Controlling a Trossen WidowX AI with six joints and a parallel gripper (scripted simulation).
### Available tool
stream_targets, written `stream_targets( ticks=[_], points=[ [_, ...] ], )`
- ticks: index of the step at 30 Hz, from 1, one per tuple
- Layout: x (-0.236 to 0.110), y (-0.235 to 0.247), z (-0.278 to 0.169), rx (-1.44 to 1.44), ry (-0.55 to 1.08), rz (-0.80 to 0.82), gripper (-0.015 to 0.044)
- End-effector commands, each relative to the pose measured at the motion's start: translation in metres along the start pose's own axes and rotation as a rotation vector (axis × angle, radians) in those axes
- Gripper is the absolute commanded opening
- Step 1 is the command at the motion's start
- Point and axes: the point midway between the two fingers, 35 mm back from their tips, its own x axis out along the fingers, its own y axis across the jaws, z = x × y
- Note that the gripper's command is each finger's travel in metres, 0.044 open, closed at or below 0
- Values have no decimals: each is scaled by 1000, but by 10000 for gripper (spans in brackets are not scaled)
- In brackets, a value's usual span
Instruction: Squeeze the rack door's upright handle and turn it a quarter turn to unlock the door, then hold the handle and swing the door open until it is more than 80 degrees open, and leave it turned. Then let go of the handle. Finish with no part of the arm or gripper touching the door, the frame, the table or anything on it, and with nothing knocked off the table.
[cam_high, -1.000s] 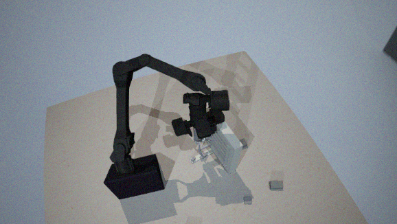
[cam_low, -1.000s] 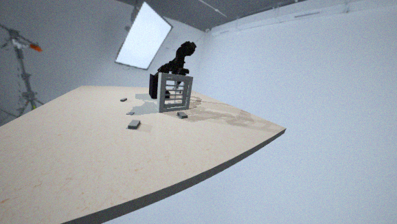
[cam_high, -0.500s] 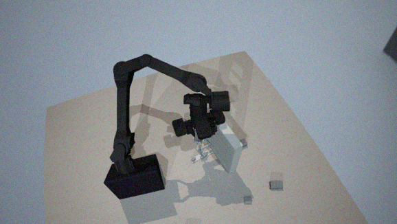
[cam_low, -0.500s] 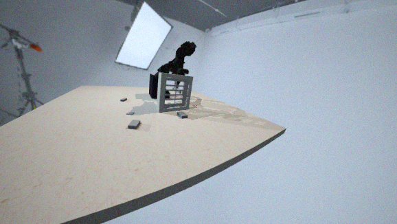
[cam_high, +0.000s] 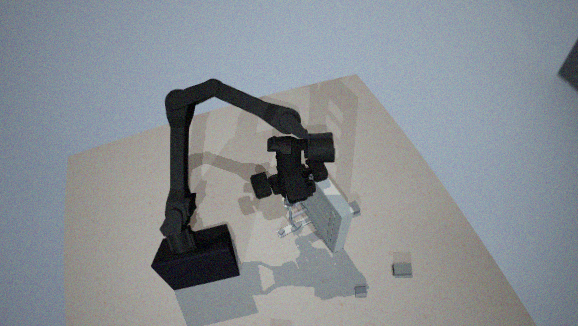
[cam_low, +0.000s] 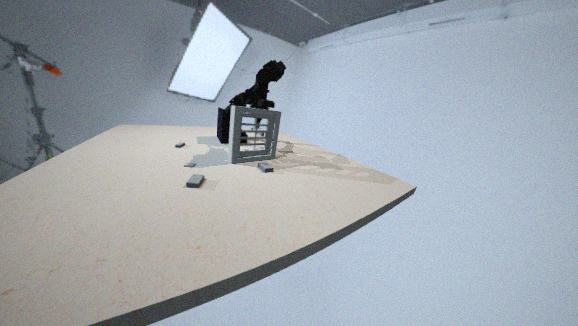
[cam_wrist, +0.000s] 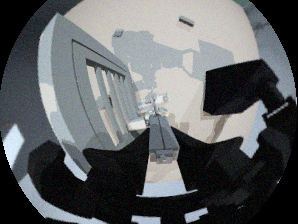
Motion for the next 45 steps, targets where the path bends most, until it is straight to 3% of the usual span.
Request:
stream_targets(
  ticks=[1,7,45],
  points=[
    [0,0,1,1,-4,0,65],
    [0,0,1,1,-4,0,25],
    [0,-29,27,-617,-5,-3,25]
  ],
)
